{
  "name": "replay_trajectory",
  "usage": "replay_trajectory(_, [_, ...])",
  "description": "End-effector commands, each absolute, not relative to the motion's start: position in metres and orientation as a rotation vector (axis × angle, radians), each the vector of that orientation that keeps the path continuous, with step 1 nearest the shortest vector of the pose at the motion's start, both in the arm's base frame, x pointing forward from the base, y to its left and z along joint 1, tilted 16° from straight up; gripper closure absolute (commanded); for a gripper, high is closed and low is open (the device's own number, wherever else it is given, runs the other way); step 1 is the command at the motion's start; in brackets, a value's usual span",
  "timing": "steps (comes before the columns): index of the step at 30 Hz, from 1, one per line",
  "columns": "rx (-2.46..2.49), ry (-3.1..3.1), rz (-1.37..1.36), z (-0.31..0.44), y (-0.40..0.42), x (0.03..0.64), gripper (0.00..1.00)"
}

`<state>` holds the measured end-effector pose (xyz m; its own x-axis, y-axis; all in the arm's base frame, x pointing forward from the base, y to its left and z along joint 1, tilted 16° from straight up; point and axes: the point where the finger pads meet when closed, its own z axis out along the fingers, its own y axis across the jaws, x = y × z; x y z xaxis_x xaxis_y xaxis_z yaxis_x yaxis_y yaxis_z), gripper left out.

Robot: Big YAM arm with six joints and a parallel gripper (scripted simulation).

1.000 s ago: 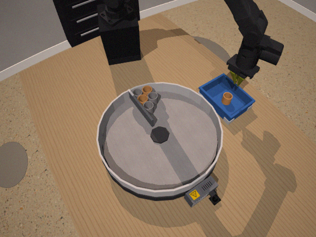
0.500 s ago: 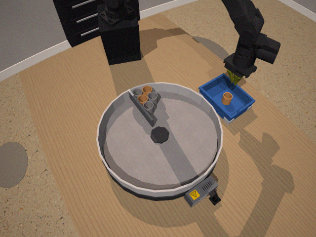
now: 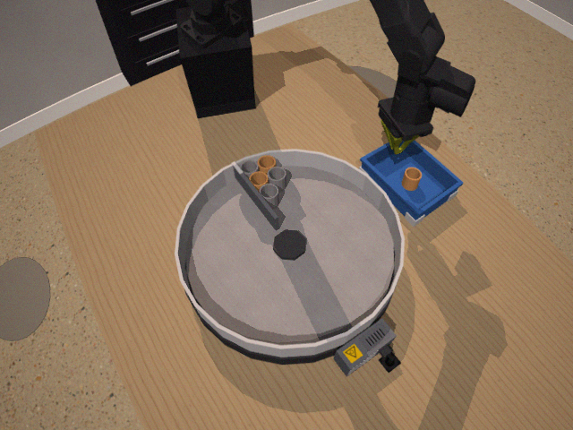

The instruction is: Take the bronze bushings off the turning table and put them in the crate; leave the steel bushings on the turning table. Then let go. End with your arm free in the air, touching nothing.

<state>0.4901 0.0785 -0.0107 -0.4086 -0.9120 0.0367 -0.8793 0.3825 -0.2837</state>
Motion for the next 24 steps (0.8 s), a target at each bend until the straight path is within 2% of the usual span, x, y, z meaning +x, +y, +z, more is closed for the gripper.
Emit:
replay_trajectory(1, [-1.398, 2.577, -0.384, -0.001, 0.067, 0.488, 0.88])
replay_trajectory(24, [-0.533, 2.826, -0.287, -0.011, 0.000, 0.422, 0.88])
